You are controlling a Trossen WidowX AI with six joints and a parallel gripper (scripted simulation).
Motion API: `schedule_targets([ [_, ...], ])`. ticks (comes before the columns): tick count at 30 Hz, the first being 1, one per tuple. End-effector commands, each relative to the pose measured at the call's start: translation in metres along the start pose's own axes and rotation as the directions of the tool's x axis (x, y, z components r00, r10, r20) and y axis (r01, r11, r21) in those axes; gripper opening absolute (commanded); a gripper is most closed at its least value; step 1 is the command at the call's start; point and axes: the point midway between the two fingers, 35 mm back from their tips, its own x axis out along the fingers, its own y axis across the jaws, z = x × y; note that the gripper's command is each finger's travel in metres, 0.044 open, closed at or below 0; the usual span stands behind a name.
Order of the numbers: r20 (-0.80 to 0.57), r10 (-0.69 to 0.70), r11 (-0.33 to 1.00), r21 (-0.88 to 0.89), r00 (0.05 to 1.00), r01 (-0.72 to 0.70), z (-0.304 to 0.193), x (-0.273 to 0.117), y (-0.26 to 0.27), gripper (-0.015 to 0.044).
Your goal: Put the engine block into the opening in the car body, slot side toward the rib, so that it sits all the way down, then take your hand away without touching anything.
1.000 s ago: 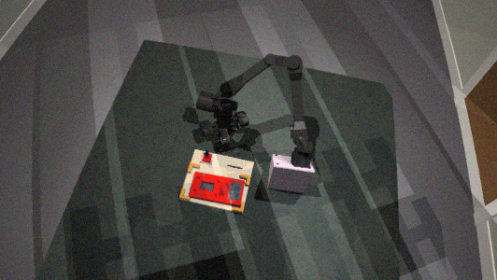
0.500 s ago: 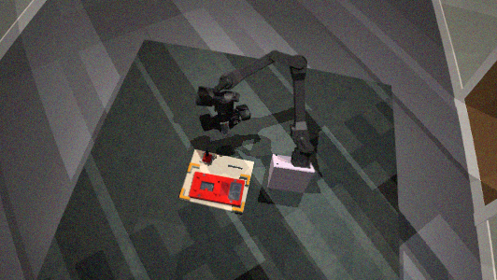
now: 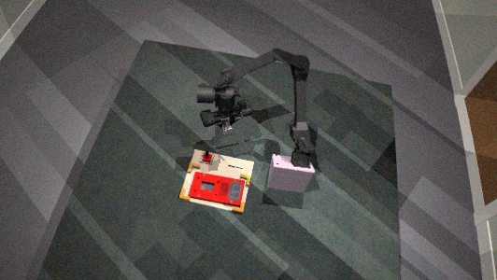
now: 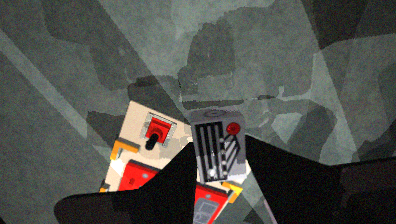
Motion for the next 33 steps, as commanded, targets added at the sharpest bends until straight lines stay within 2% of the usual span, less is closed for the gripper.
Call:
schedule_targets([
  [1,0.001,0.002,0.999,-0.043,1.0,-0.002,-0.005,0.002,0.009,0.0],
  [17,-0.004,0.007,0.962,-0.274,1.0,-0.008,-0.036,0.017,0.047,0.0],
  [33,-0.005,0.008,0.869,-0.494,1.0,-0.009,-0.073,0.034,0.08,0.0],
])
